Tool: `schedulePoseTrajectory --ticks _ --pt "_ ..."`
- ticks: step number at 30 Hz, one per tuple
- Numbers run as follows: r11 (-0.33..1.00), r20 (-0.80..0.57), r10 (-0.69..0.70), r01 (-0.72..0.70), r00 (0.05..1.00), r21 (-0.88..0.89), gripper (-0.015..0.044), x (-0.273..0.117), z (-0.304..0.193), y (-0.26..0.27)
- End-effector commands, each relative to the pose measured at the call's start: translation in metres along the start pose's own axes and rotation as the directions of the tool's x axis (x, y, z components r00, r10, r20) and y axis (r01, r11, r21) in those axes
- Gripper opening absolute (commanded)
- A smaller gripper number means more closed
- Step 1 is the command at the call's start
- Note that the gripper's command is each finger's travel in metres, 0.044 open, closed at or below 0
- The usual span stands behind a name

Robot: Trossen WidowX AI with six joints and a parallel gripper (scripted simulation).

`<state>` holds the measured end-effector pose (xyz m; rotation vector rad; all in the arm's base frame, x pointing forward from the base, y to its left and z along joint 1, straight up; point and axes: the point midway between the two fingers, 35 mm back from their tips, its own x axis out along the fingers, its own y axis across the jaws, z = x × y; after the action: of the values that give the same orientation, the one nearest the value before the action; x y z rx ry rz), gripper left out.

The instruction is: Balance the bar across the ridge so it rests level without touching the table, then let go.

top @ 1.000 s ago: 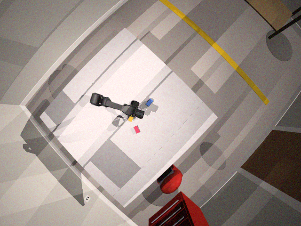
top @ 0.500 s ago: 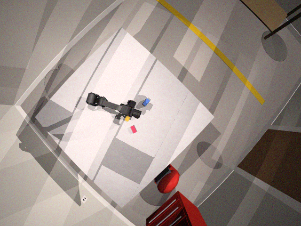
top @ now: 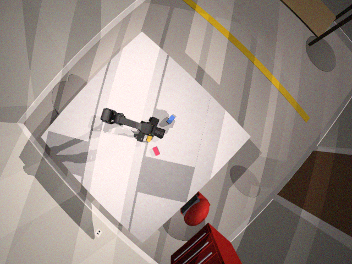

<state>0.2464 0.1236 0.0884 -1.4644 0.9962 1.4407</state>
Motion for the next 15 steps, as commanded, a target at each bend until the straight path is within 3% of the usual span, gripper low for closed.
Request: schedulePoseTrajectory --ticks 1,15 --pt "1.0 0.0 0.0 0.0 1.0 0.0 0.0171 0.0001 0.0 0.0001" --pt "1.0 0.0 0.0 0.0 1.0 0.0 0.0185 0.0001 0.0 0.0001"
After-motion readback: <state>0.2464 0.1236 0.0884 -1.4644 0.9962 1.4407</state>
